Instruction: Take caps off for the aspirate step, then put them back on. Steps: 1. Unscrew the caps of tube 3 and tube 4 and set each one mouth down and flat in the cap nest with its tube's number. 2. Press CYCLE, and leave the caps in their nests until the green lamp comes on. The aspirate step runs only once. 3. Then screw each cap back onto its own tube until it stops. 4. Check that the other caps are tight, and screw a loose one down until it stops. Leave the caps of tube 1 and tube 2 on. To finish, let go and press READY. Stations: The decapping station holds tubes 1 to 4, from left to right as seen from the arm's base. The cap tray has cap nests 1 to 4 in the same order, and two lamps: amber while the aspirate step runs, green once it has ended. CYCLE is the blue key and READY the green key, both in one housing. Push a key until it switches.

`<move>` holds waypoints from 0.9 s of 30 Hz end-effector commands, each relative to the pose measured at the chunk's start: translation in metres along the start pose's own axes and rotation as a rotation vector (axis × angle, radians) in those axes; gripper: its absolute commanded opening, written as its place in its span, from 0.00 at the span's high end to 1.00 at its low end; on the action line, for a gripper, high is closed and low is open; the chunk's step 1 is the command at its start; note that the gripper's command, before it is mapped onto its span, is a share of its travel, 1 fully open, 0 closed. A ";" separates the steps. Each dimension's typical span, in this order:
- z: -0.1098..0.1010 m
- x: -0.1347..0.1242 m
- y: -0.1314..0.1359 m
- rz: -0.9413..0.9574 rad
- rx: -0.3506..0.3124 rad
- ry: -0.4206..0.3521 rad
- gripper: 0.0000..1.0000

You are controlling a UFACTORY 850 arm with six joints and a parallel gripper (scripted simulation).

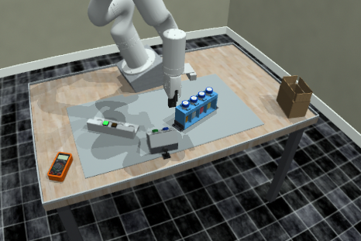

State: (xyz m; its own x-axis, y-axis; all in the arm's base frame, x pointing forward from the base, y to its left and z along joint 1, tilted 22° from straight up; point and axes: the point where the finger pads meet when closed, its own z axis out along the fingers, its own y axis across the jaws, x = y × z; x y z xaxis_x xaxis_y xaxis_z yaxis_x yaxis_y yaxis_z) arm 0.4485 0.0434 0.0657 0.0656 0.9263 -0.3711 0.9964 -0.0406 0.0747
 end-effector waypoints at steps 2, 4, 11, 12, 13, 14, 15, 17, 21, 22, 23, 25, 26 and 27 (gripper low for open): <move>0.016 -0.032 0.018 0.000 -0.003 0.002 1.00; 0.016 -0.032 0.018 0.000 -0.003 0.002 1.00; 0.037 -0.073 0.038 0.000 -0.003 0.001 1.00; 0.037 -0.073 0.038 0.000 -0.003 0.001 1.00; 0.041 -0.080 0.041 0.000 -0.003 0.001 1.00; 0.043 -0.085 0.044 0.000 -0.003 0.001 1.00; 0.043 -0.085 0.044 0.000 -0.003 0.001 1.00; 0.043 -0.085 0.044 0.000 -0.003 0.001 1.00; 0.043 -0.085 0.044 0.000 -0.003 0.001 1.00; 0.043 -0.085 0.044 0.000 -0.003 0.001 1.00; 0.043 -0.085 0.044 0.000 -0.003 0.001 1.00; 0.046 -0.085 0.044 0.000 -0.003 0.001 1.00; 0.049 -0.085 0.044 0.000 -0.003 0.001 1.00; 0.052 -0.085 0.044 0.000 -0.003 0.001 1.00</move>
State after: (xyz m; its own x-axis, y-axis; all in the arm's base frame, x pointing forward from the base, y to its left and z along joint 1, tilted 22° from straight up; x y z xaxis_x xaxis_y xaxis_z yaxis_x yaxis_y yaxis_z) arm 0.4885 -0.0537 0.0588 0.0651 0.9268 -0.3699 0.9963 -0.0397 0.0760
